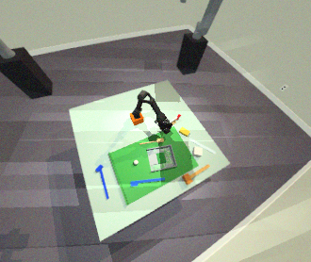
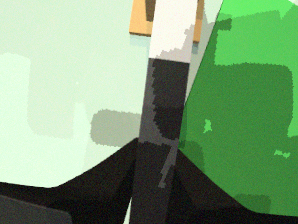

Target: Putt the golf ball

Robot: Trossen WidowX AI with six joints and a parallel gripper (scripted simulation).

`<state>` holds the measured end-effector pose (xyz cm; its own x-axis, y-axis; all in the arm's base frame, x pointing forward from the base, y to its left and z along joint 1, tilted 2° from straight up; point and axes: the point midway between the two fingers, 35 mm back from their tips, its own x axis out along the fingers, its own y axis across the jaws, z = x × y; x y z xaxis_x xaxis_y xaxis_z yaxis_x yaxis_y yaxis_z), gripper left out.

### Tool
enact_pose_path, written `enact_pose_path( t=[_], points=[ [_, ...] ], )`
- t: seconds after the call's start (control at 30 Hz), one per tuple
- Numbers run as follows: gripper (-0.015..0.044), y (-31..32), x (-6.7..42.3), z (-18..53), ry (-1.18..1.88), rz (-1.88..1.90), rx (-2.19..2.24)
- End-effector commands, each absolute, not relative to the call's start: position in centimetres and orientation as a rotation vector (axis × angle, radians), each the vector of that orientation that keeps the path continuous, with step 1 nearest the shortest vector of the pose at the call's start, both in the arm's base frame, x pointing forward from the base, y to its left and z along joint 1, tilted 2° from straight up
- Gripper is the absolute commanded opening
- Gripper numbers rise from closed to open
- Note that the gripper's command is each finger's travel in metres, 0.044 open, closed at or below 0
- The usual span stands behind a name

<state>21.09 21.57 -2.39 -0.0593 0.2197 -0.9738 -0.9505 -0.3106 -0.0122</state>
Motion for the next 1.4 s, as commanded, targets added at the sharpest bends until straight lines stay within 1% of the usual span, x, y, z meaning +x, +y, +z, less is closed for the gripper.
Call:
enact_pose_path(
  t=[0.0,0.13,0.5,0.83,1.37],
  points=[
    [0.0,21.6,21.1,-2.3,0.888,1.554,-1.244],
    [0.0,21.8,21.3,-0.6,0.887,1.554,-1.244],
    [0.0,21.9,21.0,7.5,0.887,1.553,-1.244],
    [0.0,21.1,22.0,6.8,0.915,1.485,-1.203],
    [0.0,13.6,26.6,7.3,1.136,1.134,-0.966]
  ],
)
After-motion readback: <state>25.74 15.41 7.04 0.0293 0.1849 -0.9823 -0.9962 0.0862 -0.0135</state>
